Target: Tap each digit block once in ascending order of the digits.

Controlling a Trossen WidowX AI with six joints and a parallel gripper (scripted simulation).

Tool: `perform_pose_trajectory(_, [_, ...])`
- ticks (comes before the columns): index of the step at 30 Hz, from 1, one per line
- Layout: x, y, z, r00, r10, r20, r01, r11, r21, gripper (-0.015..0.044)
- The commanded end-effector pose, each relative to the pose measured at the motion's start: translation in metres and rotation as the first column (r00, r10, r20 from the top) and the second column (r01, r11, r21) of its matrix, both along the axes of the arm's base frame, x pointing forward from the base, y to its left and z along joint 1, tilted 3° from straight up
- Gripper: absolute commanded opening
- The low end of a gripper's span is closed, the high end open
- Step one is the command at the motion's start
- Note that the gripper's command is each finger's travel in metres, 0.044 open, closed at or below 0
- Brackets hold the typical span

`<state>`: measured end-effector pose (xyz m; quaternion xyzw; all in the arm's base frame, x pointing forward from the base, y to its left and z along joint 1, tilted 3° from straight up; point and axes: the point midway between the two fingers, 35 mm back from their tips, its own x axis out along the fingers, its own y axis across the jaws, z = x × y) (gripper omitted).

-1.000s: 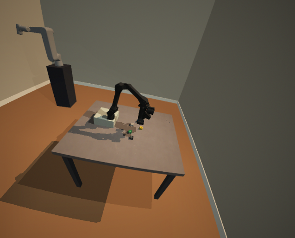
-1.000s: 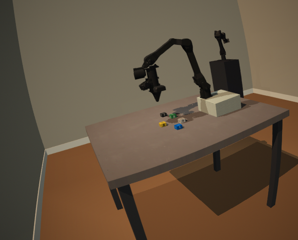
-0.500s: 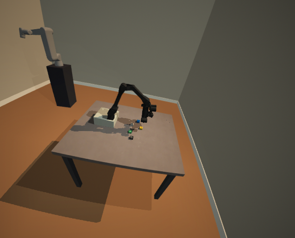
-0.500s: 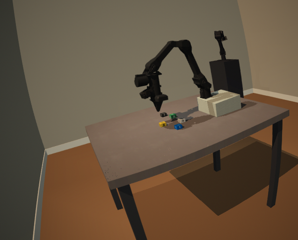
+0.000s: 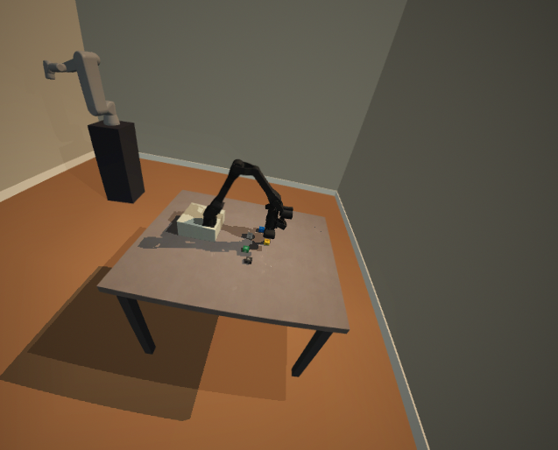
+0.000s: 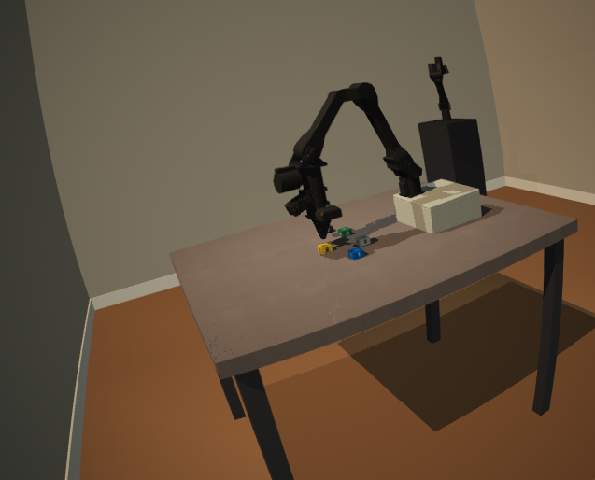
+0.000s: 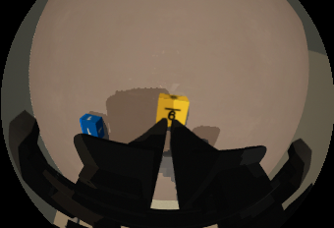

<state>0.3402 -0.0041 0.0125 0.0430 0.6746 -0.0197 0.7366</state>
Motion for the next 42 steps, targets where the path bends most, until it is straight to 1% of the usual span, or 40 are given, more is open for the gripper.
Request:
perform_pose_trajectory(1, [-0.002, -0.001, -0.008, 1.000, -0.006, -0.008, 0.006, 1.000, -0.005, 0.0020])
perform_pose_trajectory(12, [-0.001, 0.000, -0.025, 1.000, -0.006, -0.008, 0.006, 1.000, -0.005, 0.0020])
perform_pose_trajectory(18, [-0.001, 0.000, -0.026, 1.000, -0.006, -0.008, 0.006, 1.000, -0.005, 0.0020])
perform_pose_trajectory(21, [-0.002, -0.001, 0.001, 1.000, -0.005, -0.007, 0.005, 1.000, -0.004, 0.0020])
perform_pose_trajectory(25, [-0.003, -0.001, 0.004, 1.000, -0.006, -0.008, 0.006, 1.000, -0.005, 0.0020])
perform_pose_trajectory(29, [-0.004, 0.018, 0.014, 1.000, 0.024, 0.003, -0.024, 1.000, -0.017, 0.0125])
perform_pose_trajectory(33, [-0.015, 0.067, 0.035, 0.998, 0.057, 0.017, -0.057, 0.998, -0.025, 0.0230])
perform_pose_trajectory(39, [-0.047, 0.134, 0.063, 1.000, 0.027, 0.004, -0.027, 1.000, -0.003, 0.0387])
perform_pose_trajectory(40, [-0.054, 0.144, 0.067, 1.000, 0.020, 0.000, -0.020, 1.000, 0.001, 0.0400])
perform_pose_trajectory(42, [-0.068, 0.162, 0.076, 1.000, 0.008, -0.007, -0.008, 1.000, 0.007, 0.0400])
